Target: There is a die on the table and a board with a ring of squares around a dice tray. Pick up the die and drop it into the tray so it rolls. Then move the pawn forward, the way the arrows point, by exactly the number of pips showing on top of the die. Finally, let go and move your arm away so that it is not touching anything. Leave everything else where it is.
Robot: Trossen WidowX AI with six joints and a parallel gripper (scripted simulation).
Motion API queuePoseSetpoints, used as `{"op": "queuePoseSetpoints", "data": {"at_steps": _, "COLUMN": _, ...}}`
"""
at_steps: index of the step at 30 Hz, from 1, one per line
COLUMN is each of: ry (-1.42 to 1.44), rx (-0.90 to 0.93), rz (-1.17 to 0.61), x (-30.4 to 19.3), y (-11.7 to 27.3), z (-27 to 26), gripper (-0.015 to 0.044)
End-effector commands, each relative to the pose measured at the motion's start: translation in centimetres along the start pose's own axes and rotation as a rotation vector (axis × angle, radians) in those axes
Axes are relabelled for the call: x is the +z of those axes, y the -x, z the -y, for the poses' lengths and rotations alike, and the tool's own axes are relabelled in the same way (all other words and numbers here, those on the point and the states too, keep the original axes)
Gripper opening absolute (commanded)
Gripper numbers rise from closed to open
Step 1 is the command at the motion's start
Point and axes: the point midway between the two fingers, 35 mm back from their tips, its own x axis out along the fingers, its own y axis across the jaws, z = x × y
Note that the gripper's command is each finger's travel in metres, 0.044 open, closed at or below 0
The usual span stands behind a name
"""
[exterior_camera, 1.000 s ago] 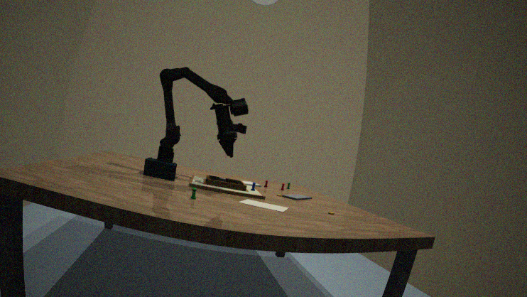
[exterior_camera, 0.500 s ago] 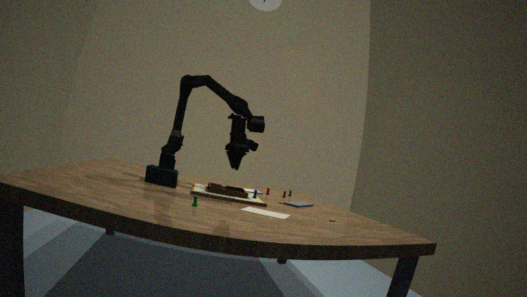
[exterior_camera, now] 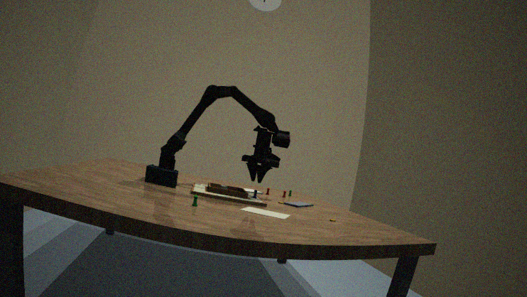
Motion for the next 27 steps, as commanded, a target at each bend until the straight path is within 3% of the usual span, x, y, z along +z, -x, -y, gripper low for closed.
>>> {"op": "queuePoseSetpoints", "data": {"at_steps": 1, "ry": 0.024, "rx": -0.004, "rz": -0.002, "x": 0.3, "y": -0.1, "z": 0.4, "gripper": 0.0200}}
{"op": "queuePoseSetpoints", "data": {"at_steps": 27, "ry": 0.024, "rx": -0.004, "rz": -0.002, "x": 0.3, "y": -4.2, "z": 0.5, "gripper": 0.0200}}
